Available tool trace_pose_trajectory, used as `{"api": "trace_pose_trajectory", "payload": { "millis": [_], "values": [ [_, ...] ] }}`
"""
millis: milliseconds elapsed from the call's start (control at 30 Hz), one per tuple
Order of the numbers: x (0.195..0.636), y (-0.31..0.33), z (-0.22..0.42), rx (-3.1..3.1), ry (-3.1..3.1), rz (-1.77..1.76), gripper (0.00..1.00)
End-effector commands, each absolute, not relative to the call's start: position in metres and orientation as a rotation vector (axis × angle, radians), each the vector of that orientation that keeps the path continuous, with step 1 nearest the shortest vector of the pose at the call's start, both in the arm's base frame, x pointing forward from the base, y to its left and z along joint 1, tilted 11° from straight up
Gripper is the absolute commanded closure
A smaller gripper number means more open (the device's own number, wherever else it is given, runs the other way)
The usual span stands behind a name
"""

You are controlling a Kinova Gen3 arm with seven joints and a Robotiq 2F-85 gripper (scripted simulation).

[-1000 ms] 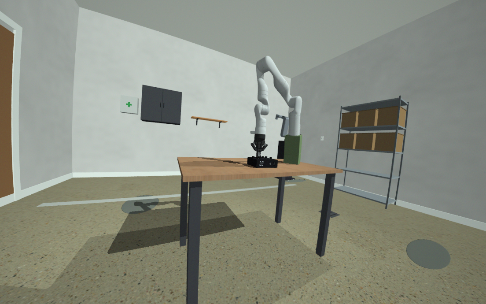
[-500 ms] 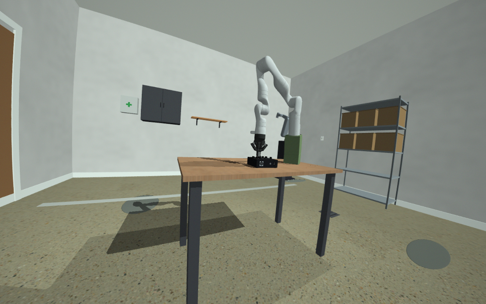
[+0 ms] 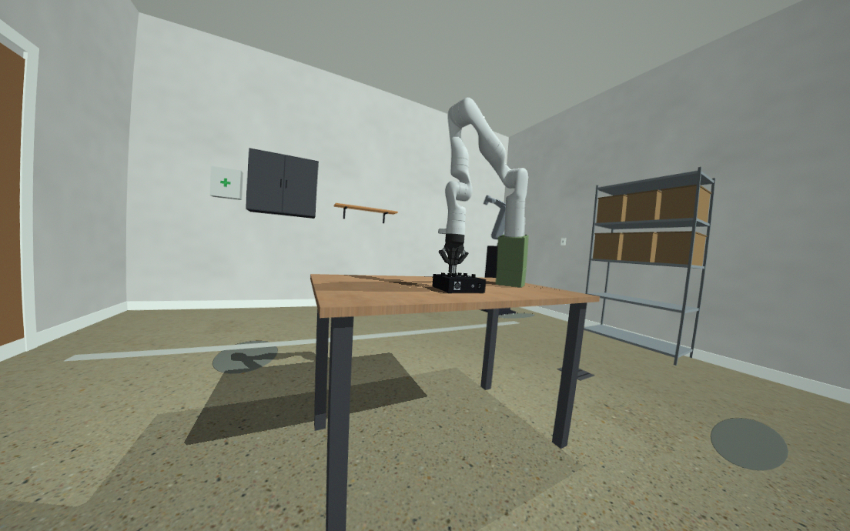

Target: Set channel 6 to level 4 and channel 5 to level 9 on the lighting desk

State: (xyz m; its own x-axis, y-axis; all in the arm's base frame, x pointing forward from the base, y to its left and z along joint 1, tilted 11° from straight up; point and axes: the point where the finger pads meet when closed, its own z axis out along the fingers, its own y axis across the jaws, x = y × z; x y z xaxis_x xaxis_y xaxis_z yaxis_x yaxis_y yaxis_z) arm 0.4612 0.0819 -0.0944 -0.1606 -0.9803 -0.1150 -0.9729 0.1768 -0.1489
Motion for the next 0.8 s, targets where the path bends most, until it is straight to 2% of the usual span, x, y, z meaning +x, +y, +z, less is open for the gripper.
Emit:
{"api": "trace_pose_trajectory", "payload": {
  "millis": [0, 767],
  "values": [
    [0.4622, 0.0842, -0.0934, -1.904, 2.256, -0.058, 1.0],
    [0.4617, 0.0813, -0.0937, -1.904, 2.256, -0.058, 1.0]
  ]
}}
